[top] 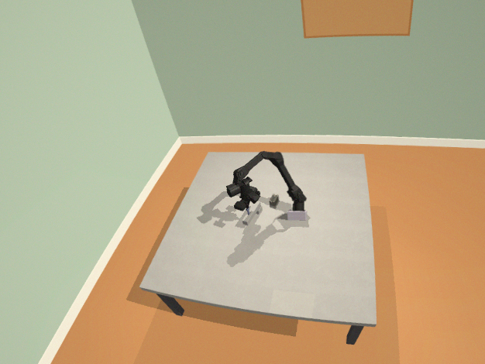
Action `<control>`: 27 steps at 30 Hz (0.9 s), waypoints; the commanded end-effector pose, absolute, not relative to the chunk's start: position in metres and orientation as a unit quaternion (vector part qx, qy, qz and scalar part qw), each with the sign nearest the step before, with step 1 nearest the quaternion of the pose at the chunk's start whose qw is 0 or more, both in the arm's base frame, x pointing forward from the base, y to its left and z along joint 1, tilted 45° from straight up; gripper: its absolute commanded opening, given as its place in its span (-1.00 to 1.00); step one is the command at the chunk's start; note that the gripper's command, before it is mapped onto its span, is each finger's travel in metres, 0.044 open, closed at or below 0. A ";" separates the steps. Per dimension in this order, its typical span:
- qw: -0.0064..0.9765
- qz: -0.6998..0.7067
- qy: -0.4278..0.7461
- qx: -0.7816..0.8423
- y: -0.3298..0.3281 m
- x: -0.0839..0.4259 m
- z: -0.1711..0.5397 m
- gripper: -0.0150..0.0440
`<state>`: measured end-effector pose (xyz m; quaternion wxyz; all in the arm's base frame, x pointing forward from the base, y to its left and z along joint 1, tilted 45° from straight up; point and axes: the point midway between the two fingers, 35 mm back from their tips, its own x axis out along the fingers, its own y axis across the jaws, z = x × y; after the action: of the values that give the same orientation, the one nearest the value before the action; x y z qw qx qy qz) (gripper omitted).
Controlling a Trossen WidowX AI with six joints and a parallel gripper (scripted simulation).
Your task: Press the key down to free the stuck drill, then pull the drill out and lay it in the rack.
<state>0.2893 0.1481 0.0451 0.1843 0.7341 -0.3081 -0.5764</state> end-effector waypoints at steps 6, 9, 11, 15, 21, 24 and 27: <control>0.191 -0.592 -0.326 0.712 0.129 0.287 0.026 -0.49; 0.191 -0.592 -0.323 0.713 0.134 0.288 0.030 -0.31; 0.193 -0.591 -0.317 0.716 0.144 0.288 0.039 -0.14; 0.196 -0.589 -0.299 0.724 0.173 0.286 0.071 0.22; 0.189 -0.583 -0.297 0.732 0.180 0.285 0.081 0.75; 0.070 -0.534 -0.385 0.749 0.145 0.289 0.090 1.00; -0.083 -0.450 -0.489 0.743 0.099 0.288 0.100 1.00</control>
<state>0.2867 0.1444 0.0866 0.0621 0.7479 -0.3934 -0.5311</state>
